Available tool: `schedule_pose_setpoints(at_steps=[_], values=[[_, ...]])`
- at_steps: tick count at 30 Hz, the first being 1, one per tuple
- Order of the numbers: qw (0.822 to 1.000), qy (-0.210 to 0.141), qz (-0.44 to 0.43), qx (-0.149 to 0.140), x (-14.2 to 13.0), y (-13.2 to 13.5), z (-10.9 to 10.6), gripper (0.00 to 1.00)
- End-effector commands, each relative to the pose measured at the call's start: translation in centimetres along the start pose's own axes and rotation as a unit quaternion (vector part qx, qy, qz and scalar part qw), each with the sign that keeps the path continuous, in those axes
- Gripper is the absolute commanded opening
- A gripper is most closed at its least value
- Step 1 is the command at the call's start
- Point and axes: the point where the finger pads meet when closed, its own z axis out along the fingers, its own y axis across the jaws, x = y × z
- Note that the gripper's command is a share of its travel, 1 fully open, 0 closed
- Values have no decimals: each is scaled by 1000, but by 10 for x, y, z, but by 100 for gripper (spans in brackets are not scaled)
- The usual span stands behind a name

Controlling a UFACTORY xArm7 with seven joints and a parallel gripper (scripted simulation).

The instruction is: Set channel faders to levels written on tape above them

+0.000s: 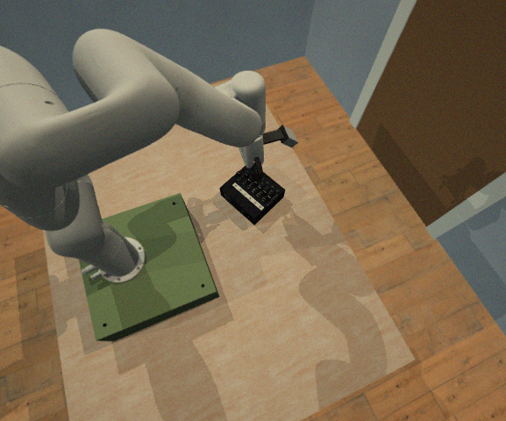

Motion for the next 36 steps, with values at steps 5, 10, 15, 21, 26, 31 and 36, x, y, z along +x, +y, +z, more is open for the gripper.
schedule_pose_setpoints(at_steps=[5, 10, 15, 21, 26, 31, 36], values=[[998, -9, -48, 31, 1, 0, -2, 100], [999, -10, -44, 31, 2, -1, -1, 100], [999, -11, -31, 31, 2, -1, -1, 100], [998, -21, 45, 31, 7, -5, 0, 100], [985, -36, 165, 28, 14, -11, 3, 100], [968, -46, 246, 23, 19, -15, 6, 100], [921, -62, 385, 12, 29, -22, 14, 100]])
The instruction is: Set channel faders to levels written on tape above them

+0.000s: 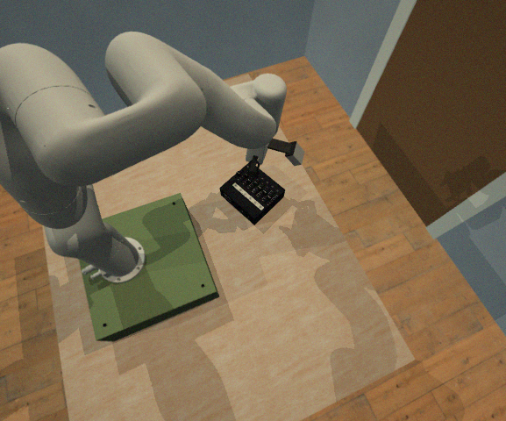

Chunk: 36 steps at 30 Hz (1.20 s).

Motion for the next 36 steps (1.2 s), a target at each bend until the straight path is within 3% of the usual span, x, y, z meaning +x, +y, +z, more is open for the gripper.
schedule_pose_setpoints(at_steps=[1, 5, 10, 12, 13, 19, 27, 29, 30, 33, 36], values=[[990, 0, 138, -17, 6, -12, 6, 100], [973, -3, 231, -21, 11, -21, 14, 100], [938, -4, 344, -28, 17, -31, 25, 100], [938, -4, 344, -28, 17, -31, 25, 100], [912, -4, 408, -33, 18, -32, 28, 100], [853, 3, 521, -41, 24, -40, 40, 100], [740, 19, 670, -55, 28, -46, 51, 100], [740, 19, 670, -55, 28, -46, 51, 100], [692, 28, 719, -61, 28, -46, 52, 100], [650, 36, 756, -66, 29, -47, 54, 100], [596, 49, 799, -72, 29, -47, 54, 100]])
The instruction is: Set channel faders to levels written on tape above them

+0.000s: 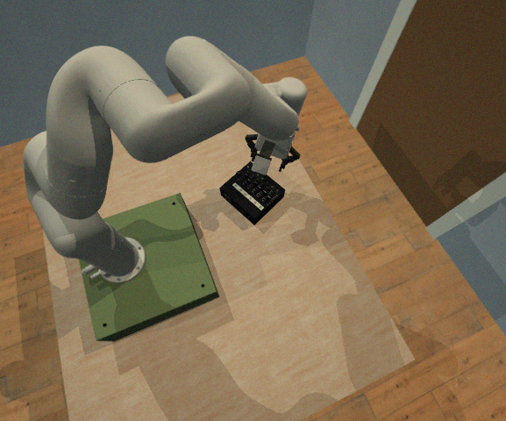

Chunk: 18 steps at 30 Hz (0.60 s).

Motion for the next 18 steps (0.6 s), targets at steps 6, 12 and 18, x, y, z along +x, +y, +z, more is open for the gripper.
schedule_pose_setpoints(at_steps=[6, 12, 18], values=[[976, 53, 213, 11, -2, -1, 0, 100], [976, 53, 213, 11, -2, -1, 0, 100], [976, 53, 213, 11, -2, -1, 0, 100]])
